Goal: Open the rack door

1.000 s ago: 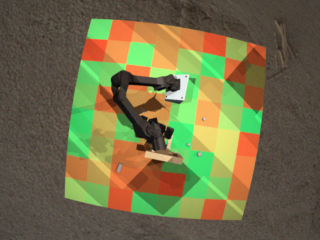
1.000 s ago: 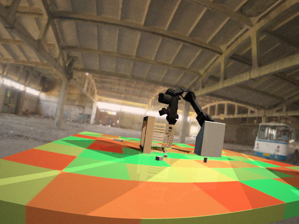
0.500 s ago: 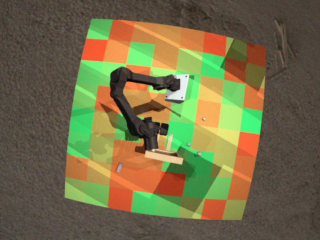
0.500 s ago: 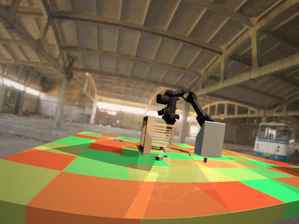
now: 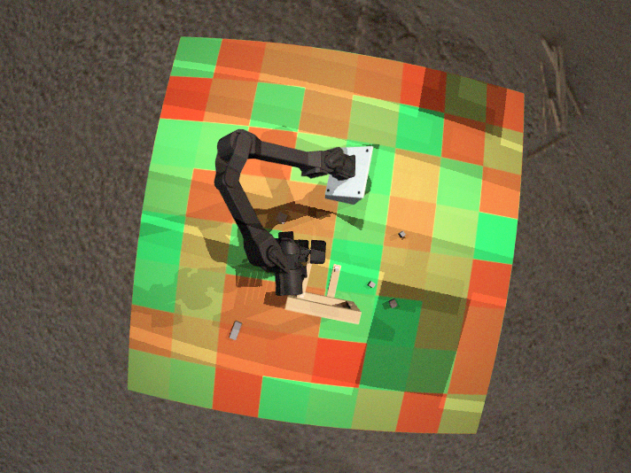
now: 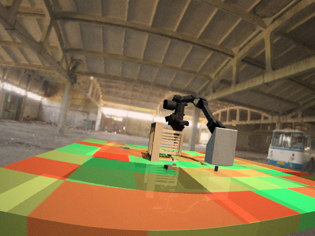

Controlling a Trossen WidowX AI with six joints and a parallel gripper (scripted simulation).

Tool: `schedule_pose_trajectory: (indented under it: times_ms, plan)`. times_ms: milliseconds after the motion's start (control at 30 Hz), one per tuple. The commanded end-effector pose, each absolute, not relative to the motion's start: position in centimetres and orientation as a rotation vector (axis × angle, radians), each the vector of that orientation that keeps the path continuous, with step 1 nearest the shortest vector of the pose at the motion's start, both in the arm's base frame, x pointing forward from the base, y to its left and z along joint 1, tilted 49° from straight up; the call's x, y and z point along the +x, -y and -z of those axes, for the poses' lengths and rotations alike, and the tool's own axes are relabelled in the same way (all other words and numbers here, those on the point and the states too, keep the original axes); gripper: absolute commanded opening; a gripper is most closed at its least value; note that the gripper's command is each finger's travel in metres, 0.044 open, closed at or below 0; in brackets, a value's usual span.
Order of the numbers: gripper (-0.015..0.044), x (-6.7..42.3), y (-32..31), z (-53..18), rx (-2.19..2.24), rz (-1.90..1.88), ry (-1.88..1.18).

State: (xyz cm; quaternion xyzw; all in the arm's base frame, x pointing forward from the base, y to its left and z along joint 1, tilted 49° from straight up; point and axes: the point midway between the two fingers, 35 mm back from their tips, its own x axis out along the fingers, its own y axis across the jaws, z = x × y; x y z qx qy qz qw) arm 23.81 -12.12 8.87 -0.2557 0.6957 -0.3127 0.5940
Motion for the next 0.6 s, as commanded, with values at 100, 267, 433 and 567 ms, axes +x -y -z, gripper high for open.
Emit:
schedule_pose_trajectory:
  times_ms: [100,267,433,567]
  plan:
    - [0.0015,23.85,12.2,-9.03,-0.608,0.718,-1.622]
    - [0.0094,23.85,12.2,-9.03,-0.608,0.718,-1.622]
    - [0.0225,23.85,12.2,-9.03,-0.608,0.718,-1.622]
    - [0.0287,23.85,12.18,-9.04,-0.608,0.718,-1.622]
